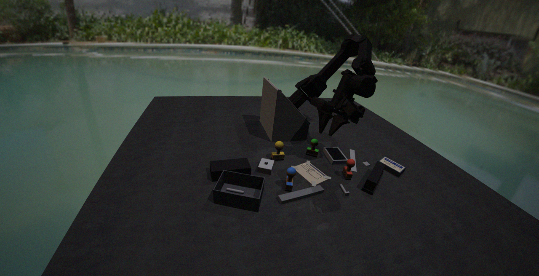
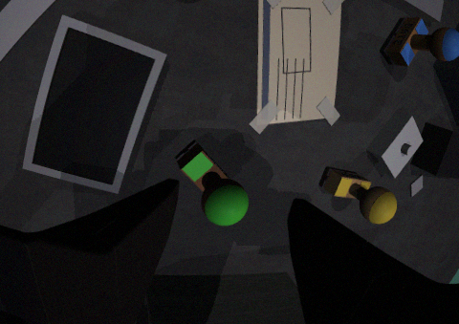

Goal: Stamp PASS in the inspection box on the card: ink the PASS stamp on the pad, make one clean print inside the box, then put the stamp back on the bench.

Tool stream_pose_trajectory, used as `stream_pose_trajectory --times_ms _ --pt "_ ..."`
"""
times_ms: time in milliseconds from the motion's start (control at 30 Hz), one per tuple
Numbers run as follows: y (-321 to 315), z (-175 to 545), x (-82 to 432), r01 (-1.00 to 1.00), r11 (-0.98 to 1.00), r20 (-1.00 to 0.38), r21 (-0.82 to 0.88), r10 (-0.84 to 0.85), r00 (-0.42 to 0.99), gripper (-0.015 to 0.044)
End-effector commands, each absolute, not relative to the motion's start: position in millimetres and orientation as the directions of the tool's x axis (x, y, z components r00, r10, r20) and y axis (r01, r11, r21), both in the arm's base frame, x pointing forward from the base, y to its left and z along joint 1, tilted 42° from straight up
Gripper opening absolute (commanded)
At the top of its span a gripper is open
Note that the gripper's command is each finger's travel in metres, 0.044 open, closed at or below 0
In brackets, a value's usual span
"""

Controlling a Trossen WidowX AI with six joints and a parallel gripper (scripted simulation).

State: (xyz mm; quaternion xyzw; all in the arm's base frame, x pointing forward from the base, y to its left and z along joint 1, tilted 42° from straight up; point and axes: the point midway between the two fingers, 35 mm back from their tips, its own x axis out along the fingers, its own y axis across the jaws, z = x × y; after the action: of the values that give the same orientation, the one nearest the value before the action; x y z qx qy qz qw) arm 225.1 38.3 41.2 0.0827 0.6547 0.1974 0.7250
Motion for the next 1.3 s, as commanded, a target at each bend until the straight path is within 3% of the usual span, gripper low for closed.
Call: stream_pose_trajectory --times_ms 0,167,1267 --pt "25 29 211 -0.108 0.83 -0.836 0.547 0.548 -0.027 0.0211" --pt "14 23 205 -0.043 0.744 -0.745 0.667 0.666 -0.036 0.0211" --pt "43 -12 207 -0.043 0.746 -0.747 0.665 0.664 -0.034 0.0211"
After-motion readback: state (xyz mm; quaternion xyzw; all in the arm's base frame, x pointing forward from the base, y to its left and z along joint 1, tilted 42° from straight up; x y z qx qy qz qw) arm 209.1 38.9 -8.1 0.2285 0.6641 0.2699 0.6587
